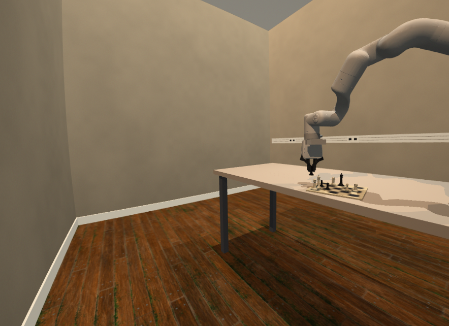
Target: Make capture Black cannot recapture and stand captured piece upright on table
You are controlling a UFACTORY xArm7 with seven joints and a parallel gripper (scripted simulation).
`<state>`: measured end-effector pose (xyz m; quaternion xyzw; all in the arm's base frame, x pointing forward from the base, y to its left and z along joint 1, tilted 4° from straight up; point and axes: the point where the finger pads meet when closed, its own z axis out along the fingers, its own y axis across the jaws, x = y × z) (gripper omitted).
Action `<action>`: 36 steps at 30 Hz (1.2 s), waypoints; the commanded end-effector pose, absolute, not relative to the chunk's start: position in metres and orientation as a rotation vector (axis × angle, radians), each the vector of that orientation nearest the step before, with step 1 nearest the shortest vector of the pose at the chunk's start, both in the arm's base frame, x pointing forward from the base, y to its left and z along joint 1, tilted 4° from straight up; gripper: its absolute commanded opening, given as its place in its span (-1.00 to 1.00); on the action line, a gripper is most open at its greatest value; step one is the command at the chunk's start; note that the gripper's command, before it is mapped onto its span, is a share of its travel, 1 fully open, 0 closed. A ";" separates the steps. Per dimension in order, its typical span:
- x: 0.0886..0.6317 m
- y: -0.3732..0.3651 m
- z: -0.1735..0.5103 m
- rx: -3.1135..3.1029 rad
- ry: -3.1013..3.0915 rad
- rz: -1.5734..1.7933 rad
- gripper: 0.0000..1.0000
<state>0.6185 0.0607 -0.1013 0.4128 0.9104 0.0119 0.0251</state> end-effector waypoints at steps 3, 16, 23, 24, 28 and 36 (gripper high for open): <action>0.625 0.061 -0.123 1.272 2.809 0.042 -1.00; 0.627 0.061 -0.146 1.272 2.809 0.042 -1.00; 0.627 0.061 -0.146 1.272 2.809 0.042 -1.00; 0.627 0.061 -0.146 1.272 2.809 0.042 -1.00; 0.627 0.061 -0.146 1.272 2.809 0.042 -1.00; 0.627 0.061 -0.146 1.272 2.809 0.042 -1.00</action>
